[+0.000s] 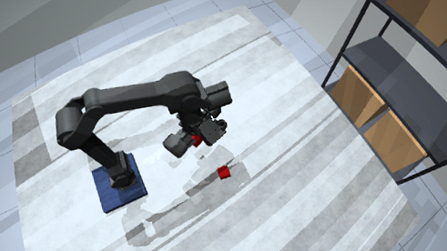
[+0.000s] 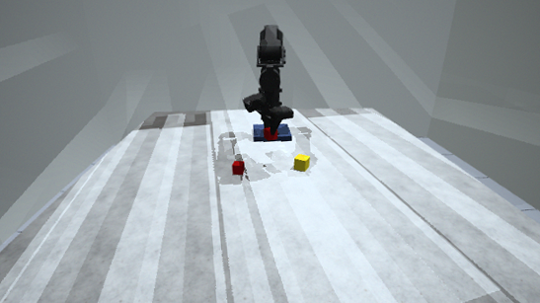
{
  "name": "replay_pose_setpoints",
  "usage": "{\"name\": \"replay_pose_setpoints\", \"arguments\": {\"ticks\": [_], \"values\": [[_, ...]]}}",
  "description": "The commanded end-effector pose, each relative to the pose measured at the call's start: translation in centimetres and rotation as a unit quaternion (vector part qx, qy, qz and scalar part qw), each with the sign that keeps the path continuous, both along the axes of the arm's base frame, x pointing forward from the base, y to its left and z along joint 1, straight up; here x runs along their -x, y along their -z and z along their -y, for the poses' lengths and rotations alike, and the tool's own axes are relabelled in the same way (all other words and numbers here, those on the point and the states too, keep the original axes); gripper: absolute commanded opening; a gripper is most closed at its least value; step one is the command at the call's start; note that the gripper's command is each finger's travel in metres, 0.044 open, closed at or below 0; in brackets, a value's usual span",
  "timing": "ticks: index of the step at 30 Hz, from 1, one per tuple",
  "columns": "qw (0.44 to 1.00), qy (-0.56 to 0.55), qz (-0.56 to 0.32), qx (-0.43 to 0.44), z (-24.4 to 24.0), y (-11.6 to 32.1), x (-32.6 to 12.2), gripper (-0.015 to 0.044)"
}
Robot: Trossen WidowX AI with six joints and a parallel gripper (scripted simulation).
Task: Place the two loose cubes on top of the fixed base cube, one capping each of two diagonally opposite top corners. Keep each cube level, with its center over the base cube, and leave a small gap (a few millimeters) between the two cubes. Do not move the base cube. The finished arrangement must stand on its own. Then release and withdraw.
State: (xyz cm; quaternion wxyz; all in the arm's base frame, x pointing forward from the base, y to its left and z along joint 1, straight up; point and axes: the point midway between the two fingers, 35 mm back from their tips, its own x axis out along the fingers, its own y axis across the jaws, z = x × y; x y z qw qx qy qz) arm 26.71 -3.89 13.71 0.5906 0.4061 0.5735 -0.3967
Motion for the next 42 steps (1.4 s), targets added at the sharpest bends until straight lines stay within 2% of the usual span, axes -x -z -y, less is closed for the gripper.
{"name": "replay_pose_setpoints", "arguments": {"ticks": [1, 25, 42], "values": [[1.0, 0.017, 0.002, -0.003, -1.0, 0.4, -0.9, 0.0105], [0.994, 0.108, 0.002, -0.009, -7.8, 2.8, -3.5, 0.0105], [0.994, 0.111, 0.002, -0.009, -8.0, 3.3, -3.5, 0.0105]]}}
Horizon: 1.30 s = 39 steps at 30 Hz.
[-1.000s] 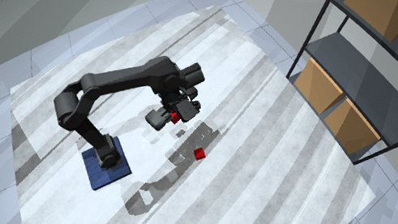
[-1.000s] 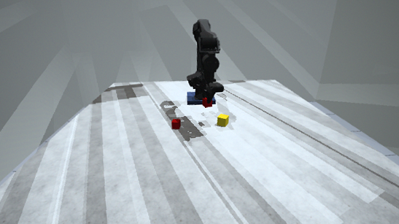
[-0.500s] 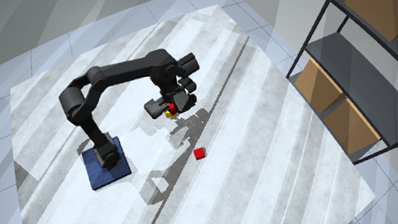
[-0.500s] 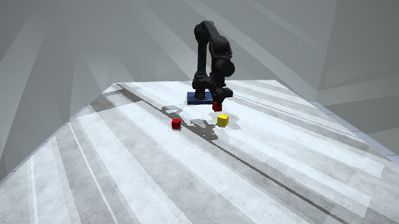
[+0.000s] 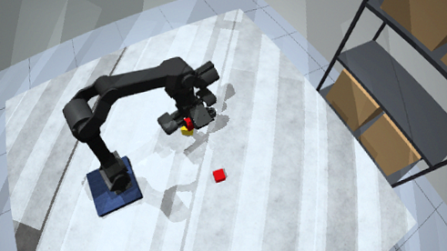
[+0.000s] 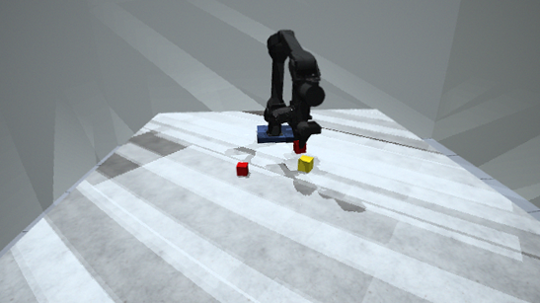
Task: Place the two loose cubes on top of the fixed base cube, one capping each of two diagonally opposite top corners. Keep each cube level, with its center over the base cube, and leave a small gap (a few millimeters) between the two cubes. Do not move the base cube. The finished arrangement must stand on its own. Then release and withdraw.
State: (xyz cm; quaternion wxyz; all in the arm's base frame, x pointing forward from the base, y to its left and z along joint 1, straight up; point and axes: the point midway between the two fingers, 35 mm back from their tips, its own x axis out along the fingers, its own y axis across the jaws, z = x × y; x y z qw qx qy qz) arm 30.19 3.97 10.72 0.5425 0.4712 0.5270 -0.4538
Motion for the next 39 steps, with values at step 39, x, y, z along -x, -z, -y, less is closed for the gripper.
{"name": "replay_pose_setpoints", "arguments": {"ticks": [39], "values": [[1.0, 0.002, 0.0, -0.003, -0.1, 2.6, -0.1, 0.0105]]}}
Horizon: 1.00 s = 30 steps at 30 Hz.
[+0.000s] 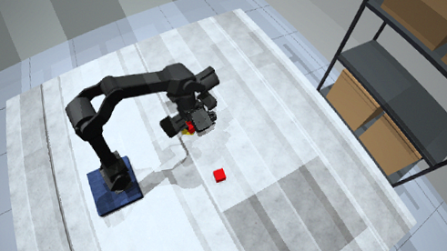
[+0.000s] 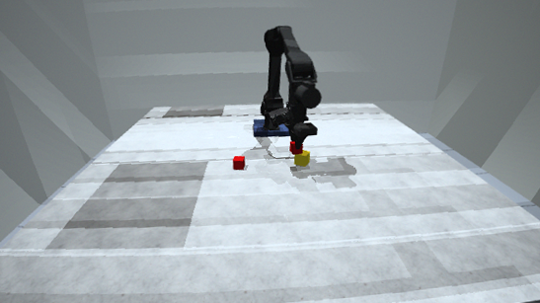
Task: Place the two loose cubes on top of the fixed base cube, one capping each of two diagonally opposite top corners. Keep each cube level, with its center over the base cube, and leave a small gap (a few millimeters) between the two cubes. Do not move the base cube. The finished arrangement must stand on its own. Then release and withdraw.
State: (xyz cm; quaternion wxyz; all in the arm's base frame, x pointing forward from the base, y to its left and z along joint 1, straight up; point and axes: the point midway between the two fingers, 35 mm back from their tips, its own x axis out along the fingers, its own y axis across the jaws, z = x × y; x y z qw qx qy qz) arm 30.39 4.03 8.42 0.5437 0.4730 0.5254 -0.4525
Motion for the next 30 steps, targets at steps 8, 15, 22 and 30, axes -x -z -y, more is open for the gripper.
{"name": "replay_pose_setpoints", "arguments": {"ticks": [8, 15, 22, 30], "values": [[1.0, 0.002, -0.003, -0.002, -0.07, 0.31, 0.13, 0.0105], [1.0, 0.002, -0.003, -0.002, -0.07, 0.31, 0.13, 0.0105], [1.0, 0.002, -0.003, -0.002, -0.07, 0.31, 0.13, 0.0105], [1.0, 0.002, -0.003, -0.002, -0.07, 0.31, 0.13, 0.0131]]}}
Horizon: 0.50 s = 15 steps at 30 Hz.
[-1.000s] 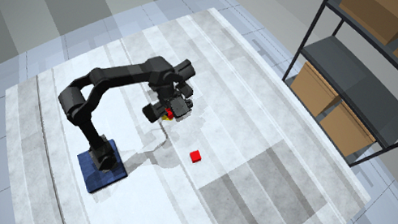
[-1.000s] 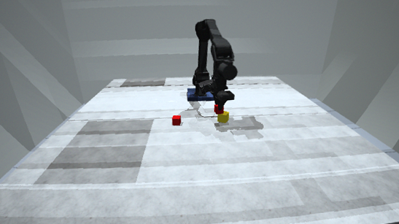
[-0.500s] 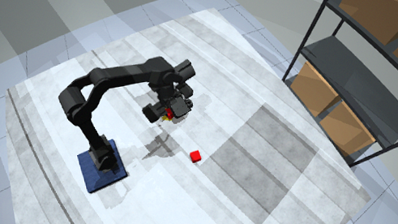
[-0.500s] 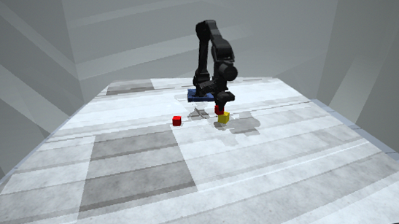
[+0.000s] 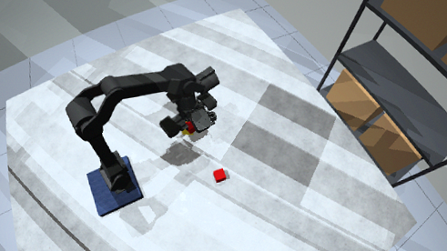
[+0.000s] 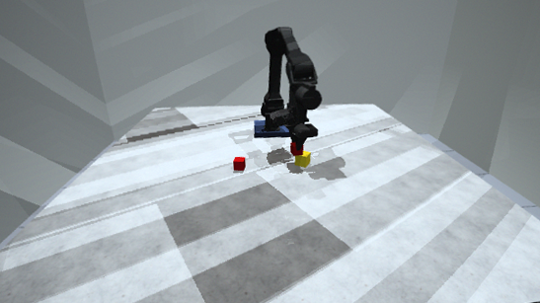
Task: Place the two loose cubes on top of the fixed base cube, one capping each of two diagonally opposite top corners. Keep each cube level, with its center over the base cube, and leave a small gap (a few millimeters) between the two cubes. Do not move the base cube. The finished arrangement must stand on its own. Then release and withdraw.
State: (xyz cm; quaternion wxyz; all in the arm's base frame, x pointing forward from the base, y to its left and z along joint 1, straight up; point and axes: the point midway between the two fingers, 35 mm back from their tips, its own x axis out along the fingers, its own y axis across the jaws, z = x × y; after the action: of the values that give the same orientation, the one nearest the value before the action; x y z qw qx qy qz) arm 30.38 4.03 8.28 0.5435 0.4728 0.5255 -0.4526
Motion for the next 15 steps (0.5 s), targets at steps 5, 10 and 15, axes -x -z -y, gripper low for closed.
{"name": "replay_pose_setpoints", "arguments": {"ticks": [5, 10, 15], "values": [[1.0, 0.002, -0.003, -0.002, -0.1, 0.2, 0.1, 0.0205], [1.0, 0.001, -0.001, -0.001, 0.0, -0.5, 0.0, 0.0205], [1.0, 0.0, 0.0, 0.0, 0.0, -1.1, 0.0, 0.0205]]}}
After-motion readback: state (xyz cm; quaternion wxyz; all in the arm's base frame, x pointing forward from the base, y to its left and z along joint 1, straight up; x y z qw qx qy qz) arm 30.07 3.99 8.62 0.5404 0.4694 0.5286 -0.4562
